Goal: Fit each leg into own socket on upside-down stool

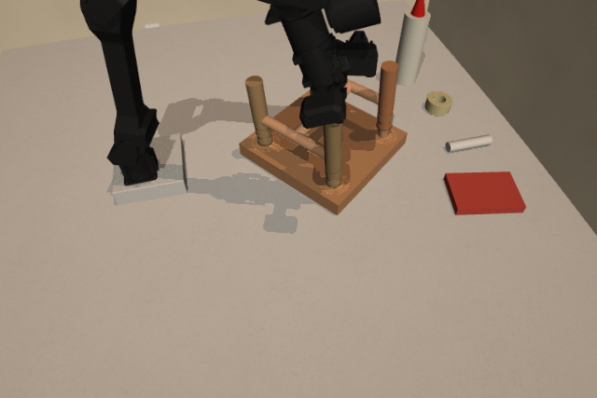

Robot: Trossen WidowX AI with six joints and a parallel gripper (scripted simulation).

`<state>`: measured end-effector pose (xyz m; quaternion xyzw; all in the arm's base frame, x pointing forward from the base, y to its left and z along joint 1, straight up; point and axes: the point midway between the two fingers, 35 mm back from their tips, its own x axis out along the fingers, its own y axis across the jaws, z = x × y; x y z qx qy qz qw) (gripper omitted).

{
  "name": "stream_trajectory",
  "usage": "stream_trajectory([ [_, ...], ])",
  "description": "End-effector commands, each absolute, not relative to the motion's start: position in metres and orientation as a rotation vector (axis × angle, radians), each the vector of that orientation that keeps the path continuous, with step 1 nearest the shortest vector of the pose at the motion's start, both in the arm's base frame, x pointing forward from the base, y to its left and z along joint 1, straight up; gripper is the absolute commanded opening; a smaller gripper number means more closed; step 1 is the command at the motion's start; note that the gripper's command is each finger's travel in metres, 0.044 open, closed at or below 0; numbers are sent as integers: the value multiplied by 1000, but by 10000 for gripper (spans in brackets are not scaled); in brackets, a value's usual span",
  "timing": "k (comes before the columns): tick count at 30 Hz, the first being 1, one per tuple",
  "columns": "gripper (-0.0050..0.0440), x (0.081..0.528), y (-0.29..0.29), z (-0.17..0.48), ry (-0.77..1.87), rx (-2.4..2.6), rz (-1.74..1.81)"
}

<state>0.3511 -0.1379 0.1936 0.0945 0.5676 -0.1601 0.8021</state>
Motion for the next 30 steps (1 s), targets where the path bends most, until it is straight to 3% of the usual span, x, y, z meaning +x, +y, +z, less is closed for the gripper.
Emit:
stream_trajectory([
  [1,0,352,-124,162,1303,224,-289],
  [30,0,354,-126,200,1258,216,-295],
])
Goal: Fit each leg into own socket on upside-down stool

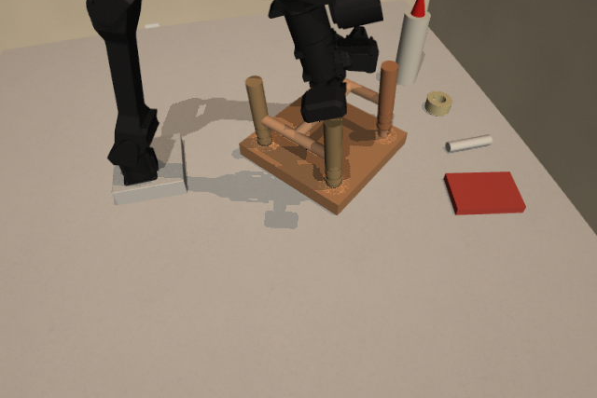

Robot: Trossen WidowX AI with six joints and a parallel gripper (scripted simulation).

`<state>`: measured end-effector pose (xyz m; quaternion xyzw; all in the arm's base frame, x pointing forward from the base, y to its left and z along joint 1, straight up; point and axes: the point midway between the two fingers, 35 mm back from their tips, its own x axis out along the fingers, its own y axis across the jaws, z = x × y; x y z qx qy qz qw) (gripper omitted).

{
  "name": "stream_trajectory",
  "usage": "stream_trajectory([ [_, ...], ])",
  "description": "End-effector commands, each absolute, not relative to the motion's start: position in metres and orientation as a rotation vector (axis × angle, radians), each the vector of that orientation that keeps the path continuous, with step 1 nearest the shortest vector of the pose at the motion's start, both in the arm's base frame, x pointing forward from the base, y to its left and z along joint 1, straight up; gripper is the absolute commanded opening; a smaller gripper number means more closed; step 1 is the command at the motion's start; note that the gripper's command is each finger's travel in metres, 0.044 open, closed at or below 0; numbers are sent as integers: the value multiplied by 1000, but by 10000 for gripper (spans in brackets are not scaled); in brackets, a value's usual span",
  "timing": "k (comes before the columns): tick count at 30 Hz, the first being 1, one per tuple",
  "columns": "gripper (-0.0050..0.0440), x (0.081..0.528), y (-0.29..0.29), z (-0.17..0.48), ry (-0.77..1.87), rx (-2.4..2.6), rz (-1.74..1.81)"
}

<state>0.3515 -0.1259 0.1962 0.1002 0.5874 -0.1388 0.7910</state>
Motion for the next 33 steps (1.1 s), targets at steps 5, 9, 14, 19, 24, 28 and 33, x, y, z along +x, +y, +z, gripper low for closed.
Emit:
stream_trajectory([
  [5,0,354,-126,208,1248,214,-296],
  [9,0,353,-126,214,1240,213,-297],
  [14,0,353,-125,218,1236,212,-298],
  [19,0,378,-115,217,1217,180,-258],
  [24,0,434,-81,222,1145,108,-165],
  [28,0,472,-50,224,1090,59,-93],
  [33,0,494,-27,224,1055,31,-47],
])
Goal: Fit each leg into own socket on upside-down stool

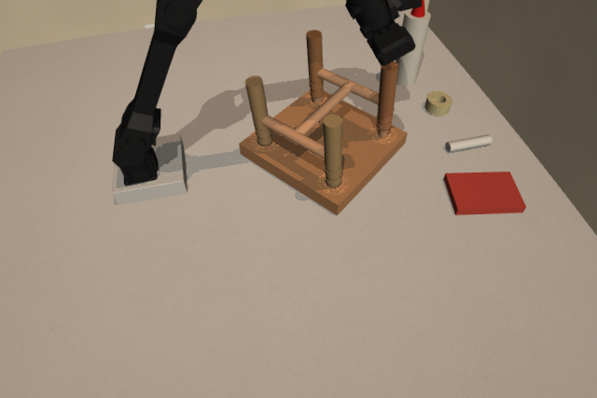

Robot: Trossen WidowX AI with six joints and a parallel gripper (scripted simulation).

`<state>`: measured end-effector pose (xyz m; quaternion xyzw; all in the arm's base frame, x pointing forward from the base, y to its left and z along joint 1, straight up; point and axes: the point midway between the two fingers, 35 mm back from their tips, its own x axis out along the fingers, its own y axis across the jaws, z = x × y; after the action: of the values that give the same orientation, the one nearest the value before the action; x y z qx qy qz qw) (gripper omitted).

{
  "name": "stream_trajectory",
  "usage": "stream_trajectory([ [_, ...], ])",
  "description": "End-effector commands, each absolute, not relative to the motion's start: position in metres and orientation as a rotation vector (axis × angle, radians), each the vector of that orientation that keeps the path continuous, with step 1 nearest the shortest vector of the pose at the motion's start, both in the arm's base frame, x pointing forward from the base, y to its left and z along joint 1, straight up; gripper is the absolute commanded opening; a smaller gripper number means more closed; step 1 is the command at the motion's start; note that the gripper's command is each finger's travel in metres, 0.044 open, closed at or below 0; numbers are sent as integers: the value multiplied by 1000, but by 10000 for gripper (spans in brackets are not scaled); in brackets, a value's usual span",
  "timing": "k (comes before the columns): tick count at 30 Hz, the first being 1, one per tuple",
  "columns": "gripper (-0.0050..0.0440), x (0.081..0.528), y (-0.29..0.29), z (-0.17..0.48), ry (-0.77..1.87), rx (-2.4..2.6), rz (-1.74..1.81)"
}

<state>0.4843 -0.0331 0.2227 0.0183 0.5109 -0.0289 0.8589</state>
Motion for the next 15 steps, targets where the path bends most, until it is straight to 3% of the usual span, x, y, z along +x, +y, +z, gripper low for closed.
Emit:
stream_trajectory([
  [1,0,494,-27,224,1055,31,-47],
  [15,0,492,-27,199,1055,31,-47],
])
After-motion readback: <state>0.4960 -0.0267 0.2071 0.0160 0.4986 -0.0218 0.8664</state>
